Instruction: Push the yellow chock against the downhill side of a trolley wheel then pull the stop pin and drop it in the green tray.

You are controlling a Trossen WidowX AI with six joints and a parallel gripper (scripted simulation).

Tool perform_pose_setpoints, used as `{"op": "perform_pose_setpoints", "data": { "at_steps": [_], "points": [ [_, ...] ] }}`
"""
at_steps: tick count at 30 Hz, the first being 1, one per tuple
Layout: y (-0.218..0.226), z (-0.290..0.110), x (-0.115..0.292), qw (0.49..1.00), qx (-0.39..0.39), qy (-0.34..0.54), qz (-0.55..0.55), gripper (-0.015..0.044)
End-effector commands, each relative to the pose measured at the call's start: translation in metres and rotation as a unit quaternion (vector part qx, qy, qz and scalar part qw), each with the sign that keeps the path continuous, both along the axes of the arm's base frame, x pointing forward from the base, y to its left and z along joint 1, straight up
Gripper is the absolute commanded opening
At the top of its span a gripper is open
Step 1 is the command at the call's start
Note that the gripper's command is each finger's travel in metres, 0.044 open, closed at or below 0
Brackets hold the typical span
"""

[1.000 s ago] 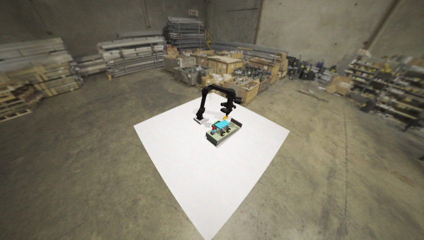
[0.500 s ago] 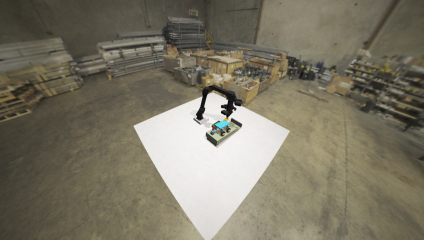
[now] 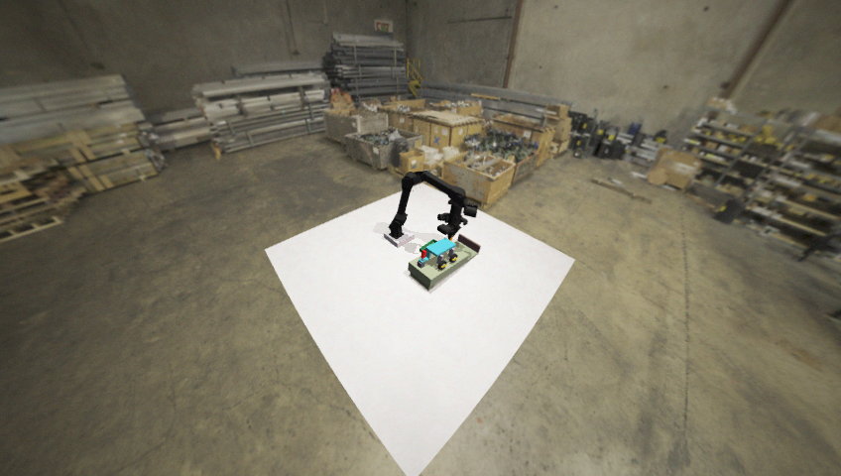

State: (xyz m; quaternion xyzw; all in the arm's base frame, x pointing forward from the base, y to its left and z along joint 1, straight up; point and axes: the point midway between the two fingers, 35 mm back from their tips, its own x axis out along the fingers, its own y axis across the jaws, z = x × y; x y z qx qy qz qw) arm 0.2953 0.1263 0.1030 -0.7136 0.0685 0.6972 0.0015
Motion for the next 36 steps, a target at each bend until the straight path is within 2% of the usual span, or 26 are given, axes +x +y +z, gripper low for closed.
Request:
{"op": "perform_pose_setpoints", "data": {
  "at_steps": [1,36],
  "points": [
    [-0.002,-0.008,-0.001,1.000,-0.003,0.002,0.003,0.0000],
    [-0.029,-0.006,-0.002,1.000,-0.005,0.002,0.003,0.0000]
  ]
}}
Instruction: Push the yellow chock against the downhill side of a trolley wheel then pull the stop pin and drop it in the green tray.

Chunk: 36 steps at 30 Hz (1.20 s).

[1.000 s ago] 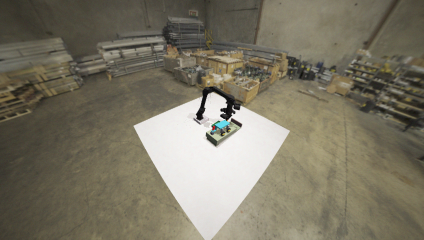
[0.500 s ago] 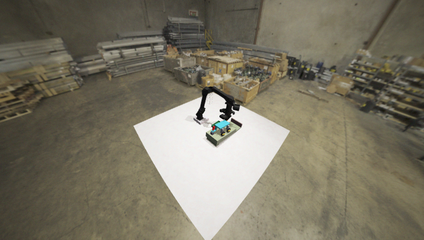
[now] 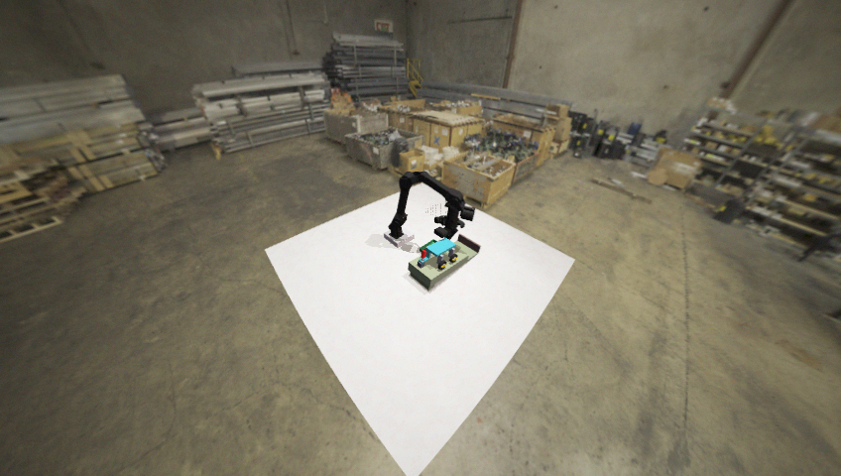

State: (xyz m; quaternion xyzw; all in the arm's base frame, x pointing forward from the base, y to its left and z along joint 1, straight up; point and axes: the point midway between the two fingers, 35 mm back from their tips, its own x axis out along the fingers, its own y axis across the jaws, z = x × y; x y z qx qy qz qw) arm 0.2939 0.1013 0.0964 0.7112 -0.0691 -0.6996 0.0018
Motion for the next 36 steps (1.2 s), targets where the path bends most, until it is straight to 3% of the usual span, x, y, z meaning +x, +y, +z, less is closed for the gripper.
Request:
{"op": "perform_pose_setpoints", "data": {
  "at_steps": [1,26,33,36],
  "points": [
    [-0.005,0.001,-0.001,1.000,-0.002,-0.002,0.001,0.0000],
    [-0.012,0.001,-0.001,1.000,0.001,0.000,0.000,0.0000],
    [-0.012,0.001,-0.001,1.000,0.001,0.000,0.000,0.0184],
    [-0.012,0.002,-0.001,1.000,0.001,0.000,0.000,0.0190]
  ]
}}
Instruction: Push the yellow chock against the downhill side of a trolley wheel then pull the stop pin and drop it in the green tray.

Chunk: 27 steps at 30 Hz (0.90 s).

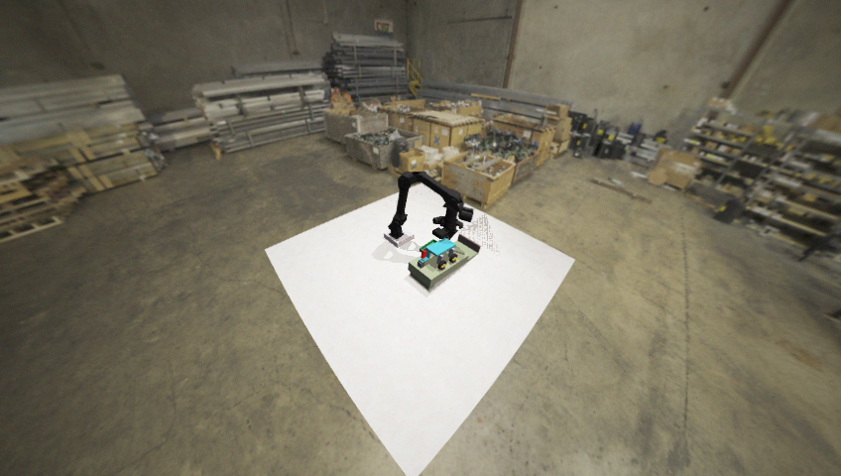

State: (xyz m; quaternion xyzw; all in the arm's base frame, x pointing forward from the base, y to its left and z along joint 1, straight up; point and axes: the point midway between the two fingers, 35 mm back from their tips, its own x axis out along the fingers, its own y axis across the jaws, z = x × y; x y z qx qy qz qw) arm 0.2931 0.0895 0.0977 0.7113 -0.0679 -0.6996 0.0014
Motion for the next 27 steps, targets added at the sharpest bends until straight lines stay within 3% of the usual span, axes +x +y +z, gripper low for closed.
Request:
{"op": "perform_pose_setpoints", "data": {
  "at_steps": [1,22,26,27],
  "points": [
    [0.000,0.003,0.000,1.000,-0.001,0.000,0.000,0.0190],
    [0.007,0.060,-0.001,1.000,-0.003,-0.002,0.000,0.0190],
    [0.006,0.052,-0.003,1.000,-0.003,0.003,0.003,0.0295],
    [0.006,0.053,-0.002,1.000,-0.002,0.000,0.003,0.0269]
  ]
}}
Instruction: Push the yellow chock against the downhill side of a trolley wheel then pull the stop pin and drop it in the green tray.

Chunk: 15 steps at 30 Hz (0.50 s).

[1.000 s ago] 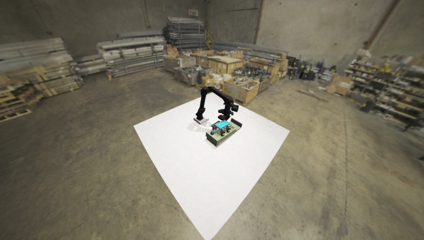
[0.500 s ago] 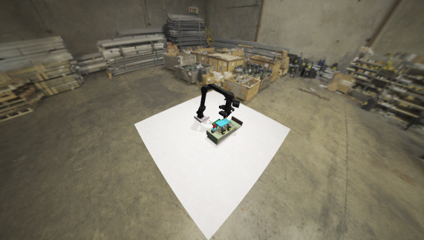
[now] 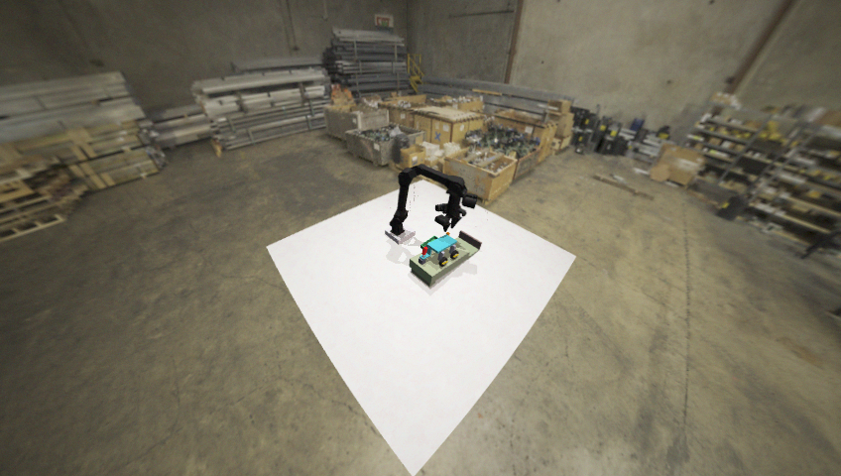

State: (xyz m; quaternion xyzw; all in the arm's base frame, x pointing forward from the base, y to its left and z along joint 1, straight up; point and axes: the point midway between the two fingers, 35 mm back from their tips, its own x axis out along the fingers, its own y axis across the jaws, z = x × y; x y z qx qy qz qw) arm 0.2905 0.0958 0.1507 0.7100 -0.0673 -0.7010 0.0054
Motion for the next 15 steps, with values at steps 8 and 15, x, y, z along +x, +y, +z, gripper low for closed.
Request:
{"op": "perform_pose_setpoints", "data": {
  "at_steps": [8,15],
  "points": [
    [-0.028,0.023,0.028,0.992,0.004,-0.077,-0.102,0.0190],
    [-0.085,0.033,0.033,0.937,-0.020,-0.097,-0.335,0.0190]
  ]
}}
